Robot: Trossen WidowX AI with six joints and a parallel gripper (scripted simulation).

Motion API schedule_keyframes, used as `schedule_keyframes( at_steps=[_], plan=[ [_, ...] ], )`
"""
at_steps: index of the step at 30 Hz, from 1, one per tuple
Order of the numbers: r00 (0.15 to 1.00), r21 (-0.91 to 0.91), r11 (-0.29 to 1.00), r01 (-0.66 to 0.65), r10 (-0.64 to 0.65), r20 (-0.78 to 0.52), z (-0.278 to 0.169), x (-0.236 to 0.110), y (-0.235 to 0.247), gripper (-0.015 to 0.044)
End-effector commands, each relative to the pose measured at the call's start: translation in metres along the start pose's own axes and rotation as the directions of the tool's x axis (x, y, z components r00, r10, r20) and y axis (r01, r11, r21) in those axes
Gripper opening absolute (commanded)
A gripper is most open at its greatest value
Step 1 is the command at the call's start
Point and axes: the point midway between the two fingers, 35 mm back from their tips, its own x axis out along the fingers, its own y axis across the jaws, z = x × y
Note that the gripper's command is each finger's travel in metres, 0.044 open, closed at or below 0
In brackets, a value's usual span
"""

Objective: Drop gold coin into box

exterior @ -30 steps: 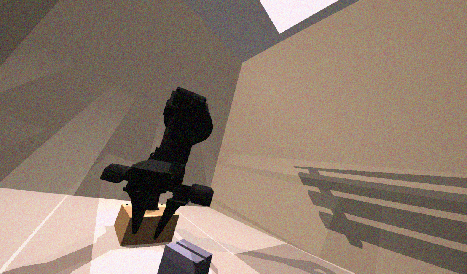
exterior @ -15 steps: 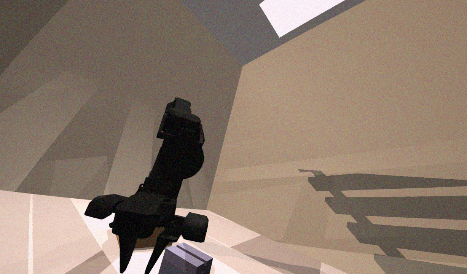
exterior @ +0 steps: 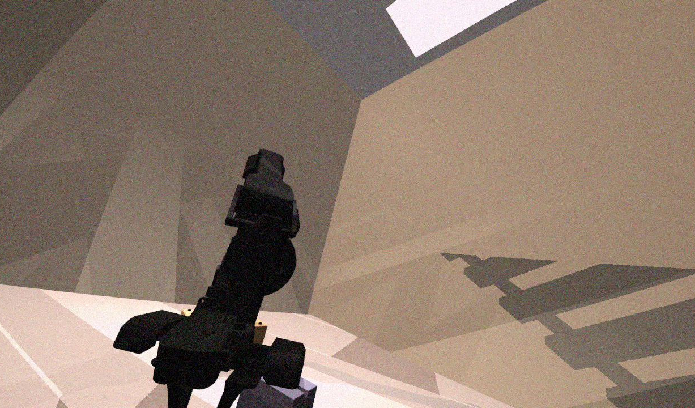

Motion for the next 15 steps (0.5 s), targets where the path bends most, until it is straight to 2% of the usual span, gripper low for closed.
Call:
schedule_keyframes(
  at_steps=[1, 15],
  plan=[
    [1.0, -0.004, 1.0, -0.002, 0.002, -0.008, -0.002, 0.008, 0.0, 0.0161],
    [1.0, -0.004, 1.0, -0.002, 0.002, -0.008, -0.002, 0.031, 0.0, 0.0161]
  ],
)
